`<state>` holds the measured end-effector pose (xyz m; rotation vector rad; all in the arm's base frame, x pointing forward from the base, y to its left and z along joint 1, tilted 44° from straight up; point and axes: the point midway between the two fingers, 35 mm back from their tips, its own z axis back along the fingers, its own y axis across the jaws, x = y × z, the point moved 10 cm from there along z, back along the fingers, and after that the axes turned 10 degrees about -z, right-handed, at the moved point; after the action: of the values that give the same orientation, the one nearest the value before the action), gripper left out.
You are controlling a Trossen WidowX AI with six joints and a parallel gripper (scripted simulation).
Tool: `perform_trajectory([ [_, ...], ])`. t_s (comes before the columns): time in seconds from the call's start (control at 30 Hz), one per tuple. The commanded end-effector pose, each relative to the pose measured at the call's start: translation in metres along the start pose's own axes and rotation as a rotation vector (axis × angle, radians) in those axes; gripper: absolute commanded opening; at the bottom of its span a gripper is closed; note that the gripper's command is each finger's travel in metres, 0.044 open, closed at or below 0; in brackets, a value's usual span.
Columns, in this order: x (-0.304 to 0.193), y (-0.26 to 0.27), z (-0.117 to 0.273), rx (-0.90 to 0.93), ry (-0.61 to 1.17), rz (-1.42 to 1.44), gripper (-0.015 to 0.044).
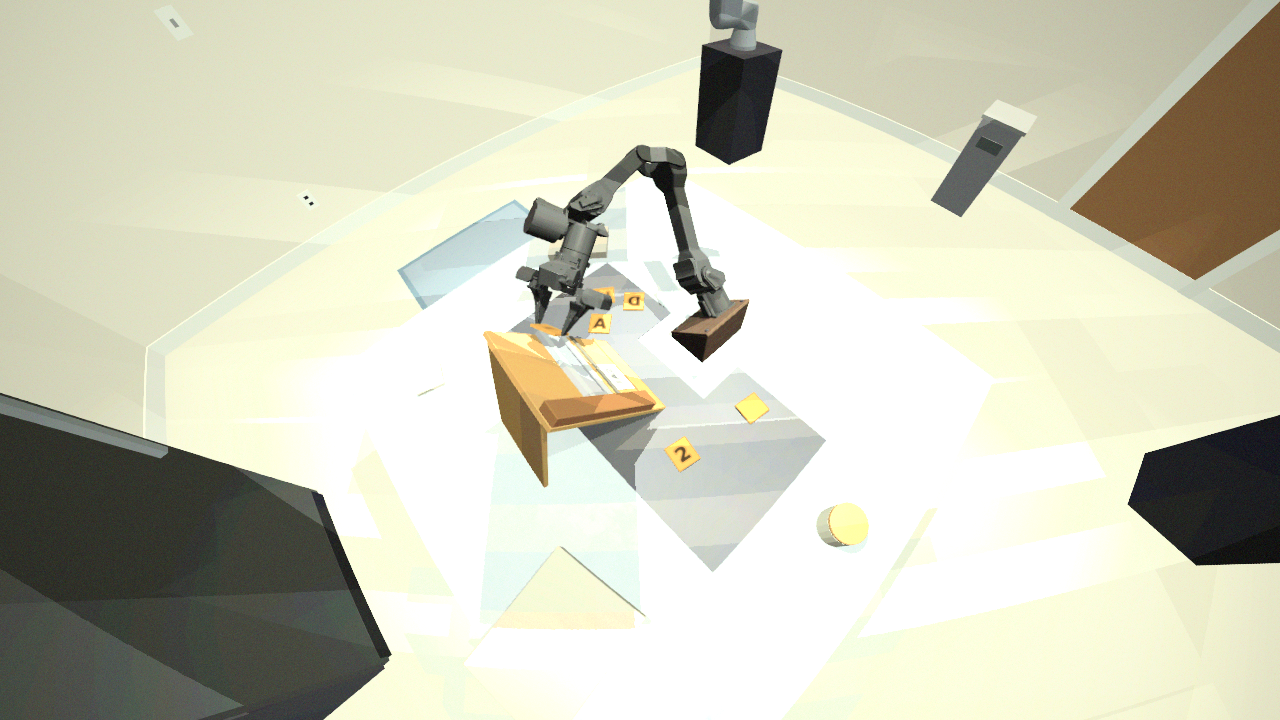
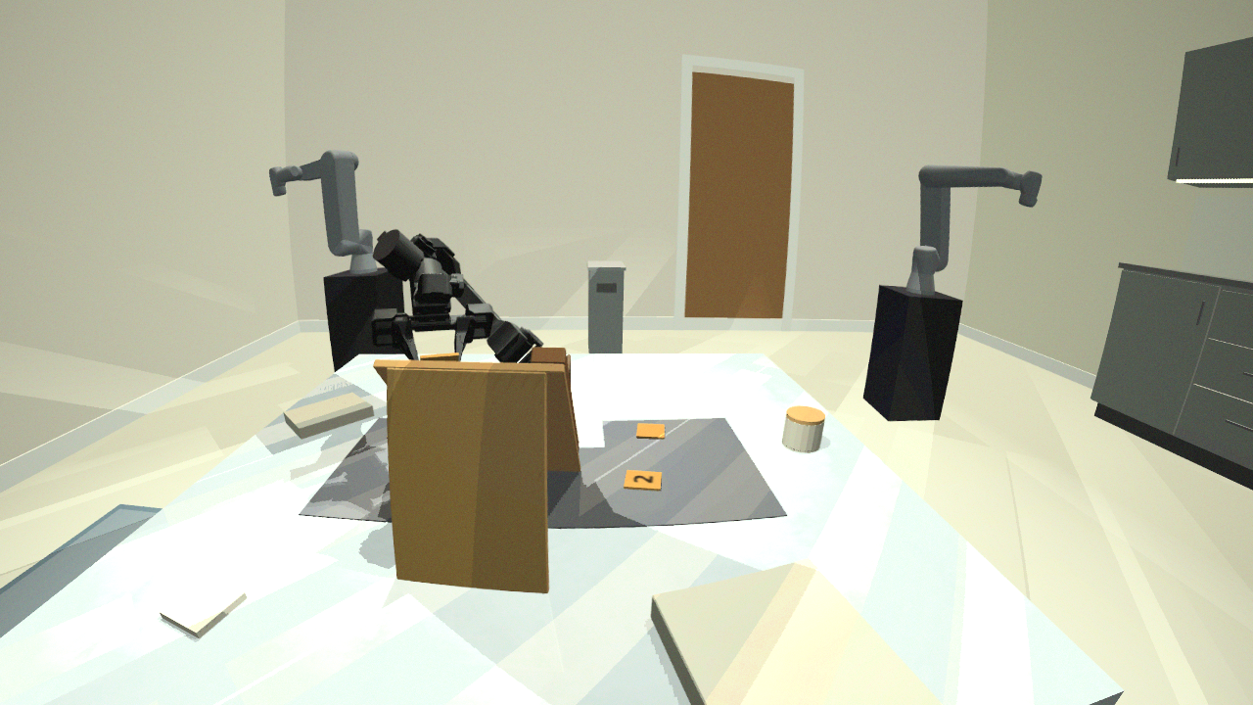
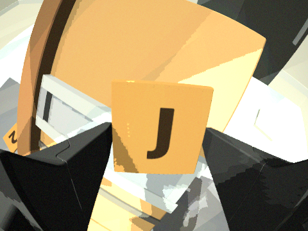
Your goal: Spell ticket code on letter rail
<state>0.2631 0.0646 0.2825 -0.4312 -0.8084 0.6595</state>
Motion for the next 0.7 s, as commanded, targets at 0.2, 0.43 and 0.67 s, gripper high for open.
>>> perform_trajectory([
  [0.2,-0.027,-0.039,0.020,-0.156,0.020,-0.159,0.0000],
  [0.43,-0.048,-0.064,0.040,-0.287,0.031,-0.269,0.0000],
  [0.67,-0.059,-0.075,0.051,-0.353,0.036,-0.320,0.0000],
])
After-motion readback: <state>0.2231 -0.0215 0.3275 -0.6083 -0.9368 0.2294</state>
